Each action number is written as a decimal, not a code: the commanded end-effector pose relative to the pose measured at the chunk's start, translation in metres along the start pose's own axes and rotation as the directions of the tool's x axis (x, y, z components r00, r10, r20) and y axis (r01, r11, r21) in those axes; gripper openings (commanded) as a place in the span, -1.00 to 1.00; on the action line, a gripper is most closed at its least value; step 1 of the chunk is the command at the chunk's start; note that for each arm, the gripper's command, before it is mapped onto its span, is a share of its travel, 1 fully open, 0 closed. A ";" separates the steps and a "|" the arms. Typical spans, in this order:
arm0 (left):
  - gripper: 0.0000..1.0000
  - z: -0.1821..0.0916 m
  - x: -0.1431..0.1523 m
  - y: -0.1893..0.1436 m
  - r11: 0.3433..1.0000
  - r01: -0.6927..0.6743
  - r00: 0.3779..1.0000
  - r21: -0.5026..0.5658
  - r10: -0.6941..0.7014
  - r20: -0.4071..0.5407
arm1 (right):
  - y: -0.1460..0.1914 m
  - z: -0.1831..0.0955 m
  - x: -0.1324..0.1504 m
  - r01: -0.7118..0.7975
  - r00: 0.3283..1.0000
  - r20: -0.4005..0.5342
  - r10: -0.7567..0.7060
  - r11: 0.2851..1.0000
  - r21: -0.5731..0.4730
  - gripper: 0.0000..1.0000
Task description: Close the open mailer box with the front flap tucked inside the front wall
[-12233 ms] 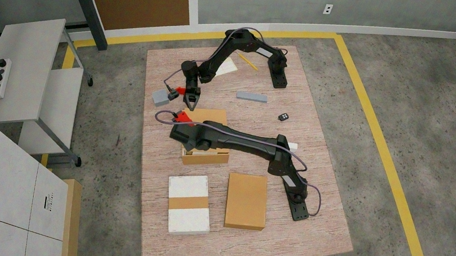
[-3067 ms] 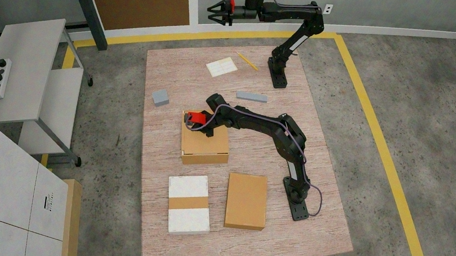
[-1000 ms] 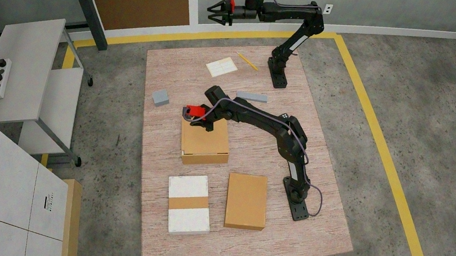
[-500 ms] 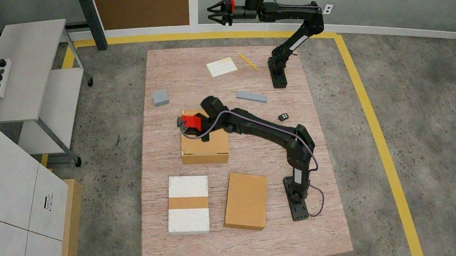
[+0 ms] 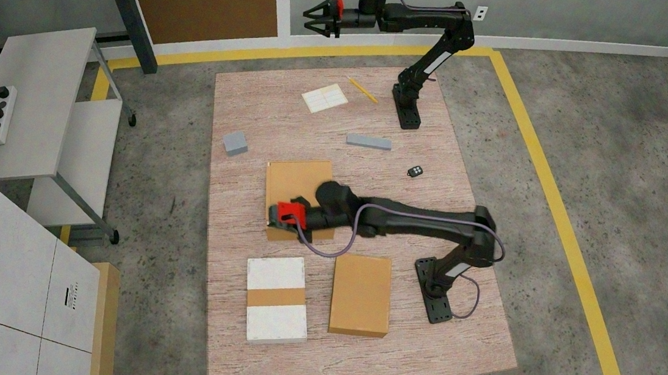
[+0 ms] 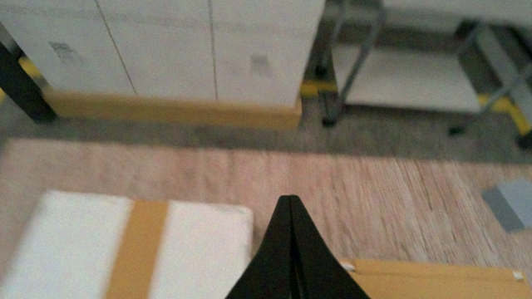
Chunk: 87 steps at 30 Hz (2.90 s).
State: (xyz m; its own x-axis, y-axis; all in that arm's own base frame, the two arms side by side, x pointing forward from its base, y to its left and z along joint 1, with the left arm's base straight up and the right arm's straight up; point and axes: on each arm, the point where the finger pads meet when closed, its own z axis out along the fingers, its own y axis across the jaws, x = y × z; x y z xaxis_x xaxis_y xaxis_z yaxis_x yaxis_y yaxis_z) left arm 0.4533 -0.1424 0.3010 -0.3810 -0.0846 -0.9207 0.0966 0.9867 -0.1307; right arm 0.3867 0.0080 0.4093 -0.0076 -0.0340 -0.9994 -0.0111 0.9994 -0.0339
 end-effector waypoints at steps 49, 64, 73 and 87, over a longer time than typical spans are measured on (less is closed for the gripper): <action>-0.98 -0.139 -0.103 0.120 0.987 -0.091 0.866 -0.133 0.144 0.479 | 0.000 -0.004 -0.007 -0.008 1.000 0.017 0.008 1.000 -0.007 -0.02; -0.98 -0.139 -0.100 0.121 0.987 -0.090 0.870 -0.136 0.144 0.471 | 0.001 -0.004 -0.005 -0.007 1.000 0.013 0.007 1.000 -0.009 -0.02; -0.98 -0.138 -0.100 0.122 0.987 -0.089 0.872 -0.137 0.144 0.469 | -0.001 -0.004 -0.004 -0.007 1.000 0.012 0.007 1.000 -0.004 -0.02; -0.98 -0.143 -0.102 0.123 0.986 -0.088 0.866 -0.141 0.146 0.479 | 0.001 -0.006 -0.014 -0.006 0.999 0.039 0.006 1.000 -0.010 -0.02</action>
State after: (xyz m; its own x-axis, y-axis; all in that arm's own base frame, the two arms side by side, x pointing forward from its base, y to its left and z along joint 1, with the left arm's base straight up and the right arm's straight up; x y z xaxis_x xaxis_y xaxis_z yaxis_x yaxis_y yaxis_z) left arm 0.3794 0.0014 0.3984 0.0483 -0.0030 -0.9988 0.0211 0.9998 -0.0020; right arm 0.3874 0.0083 0.4074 -0.0121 -0.0340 -0.9993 -0.0127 0.9993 -0.0338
